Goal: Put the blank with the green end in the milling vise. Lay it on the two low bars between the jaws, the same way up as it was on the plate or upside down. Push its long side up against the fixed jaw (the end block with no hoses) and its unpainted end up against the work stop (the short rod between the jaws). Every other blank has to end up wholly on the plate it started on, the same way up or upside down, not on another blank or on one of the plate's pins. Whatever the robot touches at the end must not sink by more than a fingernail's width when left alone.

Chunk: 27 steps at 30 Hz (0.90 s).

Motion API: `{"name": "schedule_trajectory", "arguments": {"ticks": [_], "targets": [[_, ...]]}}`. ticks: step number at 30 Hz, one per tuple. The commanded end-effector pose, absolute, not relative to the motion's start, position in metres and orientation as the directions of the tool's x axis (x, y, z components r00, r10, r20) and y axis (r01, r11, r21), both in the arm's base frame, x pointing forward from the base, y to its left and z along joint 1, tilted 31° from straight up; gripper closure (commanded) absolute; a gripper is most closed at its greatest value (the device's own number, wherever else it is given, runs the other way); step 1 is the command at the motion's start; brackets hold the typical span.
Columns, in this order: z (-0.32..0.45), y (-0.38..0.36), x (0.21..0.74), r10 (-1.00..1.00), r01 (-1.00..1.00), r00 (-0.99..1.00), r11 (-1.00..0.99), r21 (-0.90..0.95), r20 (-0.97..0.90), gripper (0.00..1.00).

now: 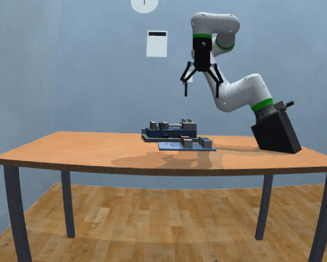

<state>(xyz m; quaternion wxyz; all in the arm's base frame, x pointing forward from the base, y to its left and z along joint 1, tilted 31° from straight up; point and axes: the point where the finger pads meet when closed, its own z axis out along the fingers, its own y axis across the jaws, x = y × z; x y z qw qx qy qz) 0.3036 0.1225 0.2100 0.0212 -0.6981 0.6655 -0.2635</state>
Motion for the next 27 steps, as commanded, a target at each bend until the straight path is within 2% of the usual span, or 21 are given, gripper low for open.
{"name": "schedule_trajectory", "arguments": {"ticks": [1,27], "targets": [[0.2,0.119,0.309,-0.94,-0.917,-0.024,-0.114,-0.381,0.339,0.0],[0.173,0.109,0.323,-0.941,-0.917,-0.024,-0.114,-0.381,0.339,0.0]]}}
